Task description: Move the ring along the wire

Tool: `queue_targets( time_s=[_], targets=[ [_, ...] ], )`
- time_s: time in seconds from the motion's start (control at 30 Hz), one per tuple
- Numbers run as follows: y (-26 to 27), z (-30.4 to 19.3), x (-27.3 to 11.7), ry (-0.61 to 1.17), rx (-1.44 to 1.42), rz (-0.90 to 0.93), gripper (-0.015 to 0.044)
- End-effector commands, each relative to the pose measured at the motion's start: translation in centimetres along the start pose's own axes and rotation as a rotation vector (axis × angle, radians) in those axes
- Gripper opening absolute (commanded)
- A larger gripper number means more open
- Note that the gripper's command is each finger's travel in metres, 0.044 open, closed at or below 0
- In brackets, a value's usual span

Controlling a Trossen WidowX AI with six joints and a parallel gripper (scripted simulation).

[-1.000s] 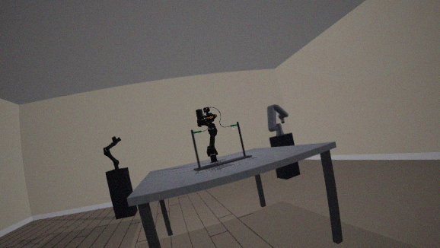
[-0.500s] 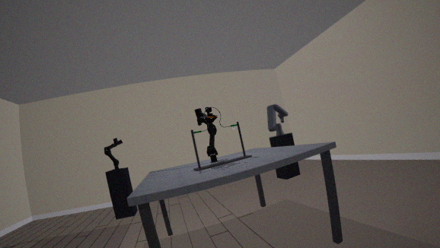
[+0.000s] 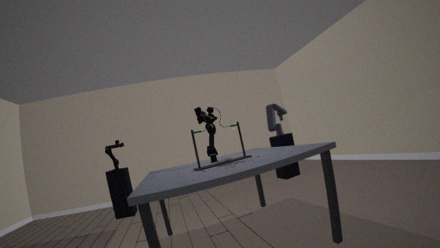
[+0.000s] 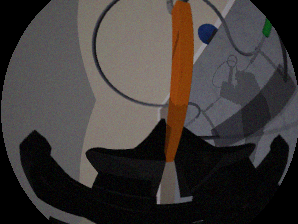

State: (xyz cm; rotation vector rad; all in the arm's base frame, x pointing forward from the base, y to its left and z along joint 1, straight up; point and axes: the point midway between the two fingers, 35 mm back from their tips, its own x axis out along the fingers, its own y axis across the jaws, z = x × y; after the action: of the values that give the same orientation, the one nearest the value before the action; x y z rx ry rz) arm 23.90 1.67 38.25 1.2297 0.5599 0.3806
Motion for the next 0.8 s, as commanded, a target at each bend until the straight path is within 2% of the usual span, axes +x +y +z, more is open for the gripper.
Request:
queue_targets(
  time_s=[0.0,0.77],
  targets=[
    [-0.1,0.1,0.1,-0.004,-0.053,-0.031,-0.015],
    [-1.2,0.3,0.0,-0.03,-0.326,-0.215,-0.015]
  ],
)
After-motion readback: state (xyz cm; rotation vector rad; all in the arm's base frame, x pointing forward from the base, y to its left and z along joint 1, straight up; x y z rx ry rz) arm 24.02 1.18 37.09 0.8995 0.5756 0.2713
